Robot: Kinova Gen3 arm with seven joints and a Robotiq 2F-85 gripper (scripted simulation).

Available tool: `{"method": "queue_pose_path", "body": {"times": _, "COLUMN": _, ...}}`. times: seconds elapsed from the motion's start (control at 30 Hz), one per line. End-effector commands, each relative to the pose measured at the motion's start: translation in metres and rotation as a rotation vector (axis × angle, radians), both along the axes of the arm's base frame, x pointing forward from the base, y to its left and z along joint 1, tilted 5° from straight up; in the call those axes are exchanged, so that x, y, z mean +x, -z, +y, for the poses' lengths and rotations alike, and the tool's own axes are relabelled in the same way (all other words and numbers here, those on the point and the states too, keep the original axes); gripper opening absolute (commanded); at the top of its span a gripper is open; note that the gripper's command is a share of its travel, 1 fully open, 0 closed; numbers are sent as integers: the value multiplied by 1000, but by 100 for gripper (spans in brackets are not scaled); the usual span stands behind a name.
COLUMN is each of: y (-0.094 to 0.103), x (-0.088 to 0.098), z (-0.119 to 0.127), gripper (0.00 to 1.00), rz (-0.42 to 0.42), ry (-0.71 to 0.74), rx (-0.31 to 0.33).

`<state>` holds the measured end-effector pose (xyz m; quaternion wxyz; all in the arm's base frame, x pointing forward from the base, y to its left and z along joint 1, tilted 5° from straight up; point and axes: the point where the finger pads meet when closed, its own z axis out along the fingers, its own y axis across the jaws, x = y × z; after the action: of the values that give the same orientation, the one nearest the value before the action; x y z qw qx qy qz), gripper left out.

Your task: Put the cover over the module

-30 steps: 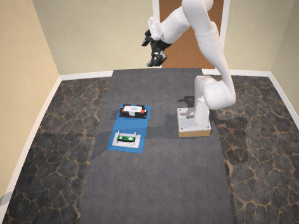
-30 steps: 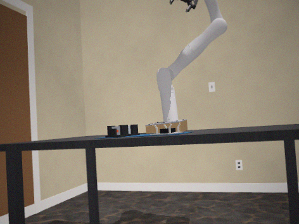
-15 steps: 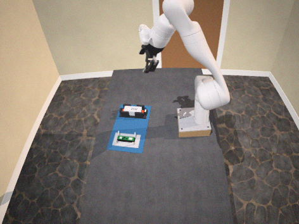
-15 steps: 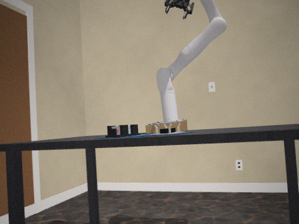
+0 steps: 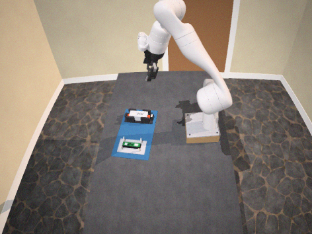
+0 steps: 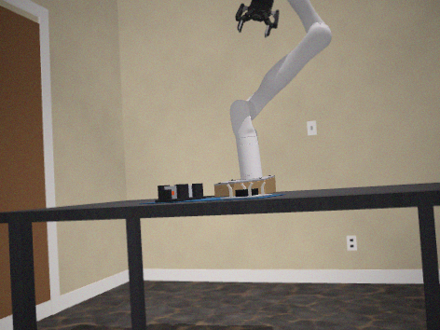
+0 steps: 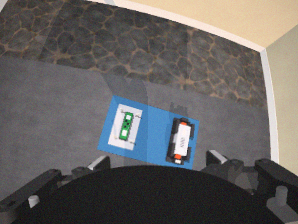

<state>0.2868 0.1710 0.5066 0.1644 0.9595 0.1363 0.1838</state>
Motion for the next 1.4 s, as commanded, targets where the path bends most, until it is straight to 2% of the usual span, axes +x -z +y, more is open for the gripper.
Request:
{"method": "queue_pose_path", "body": {"times": 0.0, "y": 17, "x": 7, "z": -14, "gripper": 100, "rz": 40, "ry": 64, "rx": 52}}
{"method": "queue_pose_path", "body": {"times": 0.23, "y": 17, "x": 7, "z": -14, "gripper": 100, "rz": 40, "ry": 64, "rx": 52}}
{"method": "queue_pose_path", "body": {"times": 0.57, "y": 64, "x": 30, "z": -37, "gripper": 100, "rz": 152, "ry": 163, "rx": 167}}
{"method": "queue_pose_path", "body": {"times": 0.8, "y": 64, "x": 30, "z": -37, "gripper": 100, "rz": 152, "ry": 163, "rx": 167}}
{"method": "queue_pose_path", "body": {"times": 1.13, "y": 113, "x": 50, "z": -61, "gripper": 100, "rz": 264, "ry": 272, "rx": 283}}
{"method": "queue_pose_path", "body": {"times": 1.37, "y": 113, "x": 50, "z": -61, "gripper": 100, "rz": 264, "ry": 272, "rx": 283}}
